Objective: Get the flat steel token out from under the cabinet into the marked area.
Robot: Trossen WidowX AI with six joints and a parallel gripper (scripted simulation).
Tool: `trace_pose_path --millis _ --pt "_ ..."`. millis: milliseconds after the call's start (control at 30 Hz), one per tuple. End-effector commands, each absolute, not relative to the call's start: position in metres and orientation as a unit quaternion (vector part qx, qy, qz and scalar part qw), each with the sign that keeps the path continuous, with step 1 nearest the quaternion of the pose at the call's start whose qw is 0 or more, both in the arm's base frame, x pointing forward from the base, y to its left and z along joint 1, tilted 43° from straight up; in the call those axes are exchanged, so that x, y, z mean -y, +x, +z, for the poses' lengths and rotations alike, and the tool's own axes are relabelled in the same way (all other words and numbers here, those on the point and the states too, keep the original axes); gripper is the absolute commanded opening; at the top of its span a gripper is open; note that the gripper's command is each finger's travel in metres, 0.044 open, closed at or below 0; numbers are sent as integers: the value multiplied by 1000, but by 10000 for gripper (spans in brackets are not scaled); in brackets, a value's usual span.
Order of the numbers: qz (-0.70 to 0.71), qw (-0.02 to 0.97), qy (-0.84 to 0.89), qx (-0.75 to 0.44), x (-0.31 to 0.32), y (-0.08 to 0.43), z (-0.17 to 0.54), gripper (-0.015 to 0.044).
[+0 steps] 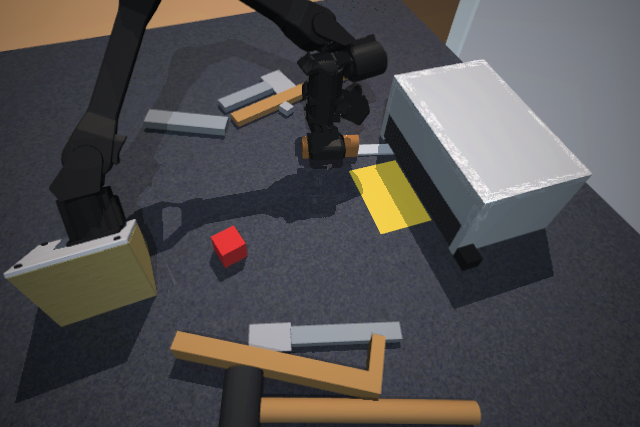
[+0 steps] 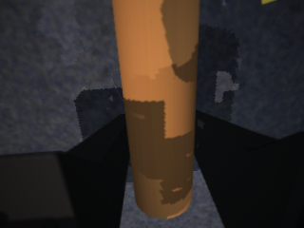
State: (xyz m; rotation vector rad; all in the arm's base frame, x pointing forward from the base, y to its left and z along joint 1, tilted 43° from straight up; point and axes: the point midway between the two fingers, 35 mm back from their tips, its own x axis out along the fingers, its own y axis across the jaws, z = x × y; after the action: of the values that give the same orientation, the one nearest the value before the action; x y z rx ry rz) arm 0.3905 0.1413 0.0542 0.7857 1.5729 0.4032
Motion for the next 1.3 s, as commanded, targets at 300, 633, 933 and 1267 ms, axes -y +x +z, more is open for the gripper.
trace_pose_path --millis 300,633,933,1267 --pt "176 621 342 -683 -135 397 47 0" --pt "176 621 342 -683 -129 395 41 0" --pt "176 621 342 -683 -124 393 36 0" --pt "176 621 342 -683 -118 391 30 0"
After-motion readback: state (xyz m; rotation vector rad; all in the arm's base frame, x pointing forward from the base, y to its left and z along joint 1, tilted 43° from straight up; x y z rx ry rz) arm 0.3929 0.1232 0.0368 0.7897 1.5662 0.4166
